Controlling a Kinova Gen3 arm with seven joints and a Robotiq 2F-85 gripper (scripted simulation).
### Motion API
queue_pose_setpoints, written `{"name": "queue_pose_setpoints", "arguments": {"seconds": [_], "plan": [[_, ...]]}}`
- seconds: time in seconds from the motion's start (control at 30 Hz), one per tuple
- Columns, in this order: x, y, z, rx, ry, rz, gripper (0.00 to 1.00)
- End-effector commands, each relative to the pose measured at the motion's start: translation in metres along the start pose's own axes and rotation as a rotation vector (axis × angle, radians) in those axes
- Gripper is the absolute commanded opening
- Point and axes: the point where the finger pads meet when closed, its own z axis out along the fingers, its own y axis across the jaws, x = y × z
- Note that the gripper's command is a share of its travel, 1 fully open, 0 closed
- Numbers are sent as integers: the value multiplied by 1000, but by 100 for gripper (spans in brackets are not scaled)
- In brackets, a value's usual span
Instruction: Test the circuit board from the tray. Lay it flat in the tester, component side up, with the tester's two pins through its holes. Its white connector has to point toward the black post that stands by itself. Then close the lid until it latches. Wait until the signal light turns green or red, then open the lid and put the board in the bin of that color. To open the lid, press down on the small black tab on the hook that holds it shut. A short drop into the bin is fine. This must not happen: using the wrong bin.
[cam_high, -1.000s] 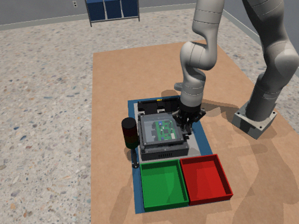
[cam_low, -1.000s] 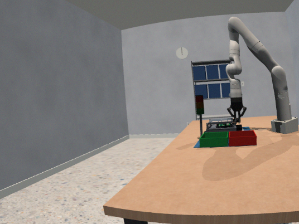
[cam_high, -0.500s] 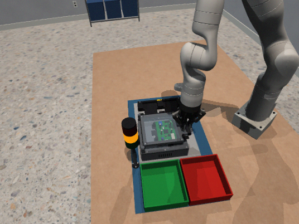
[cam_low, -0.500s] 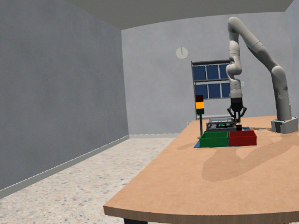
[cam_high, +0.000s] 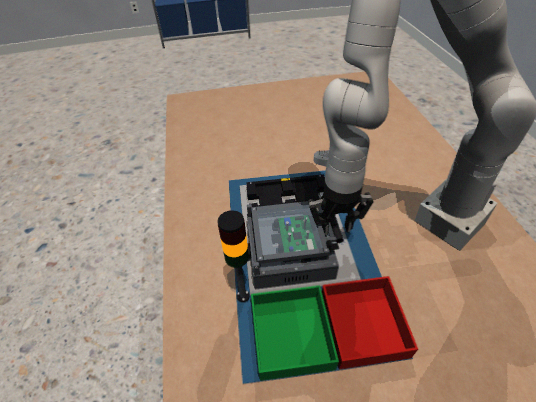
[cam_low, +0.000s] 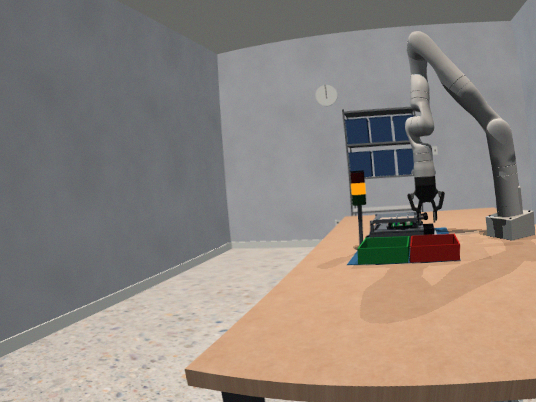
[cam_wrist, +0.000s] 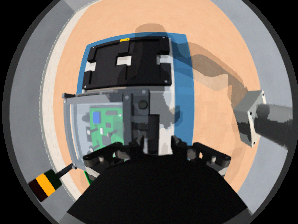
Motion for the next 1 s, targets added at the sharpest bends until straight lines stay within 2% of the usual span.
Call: {"name": "queue_pose_setpoints", "arguments": {"seconds": [0.0,0.8,0.97], "plan": [[0,-7,-1,13,-2,3,50],[0,-7,-2,13,-2,3,50],[0,-6,-7,13,-2,3,50]]}}
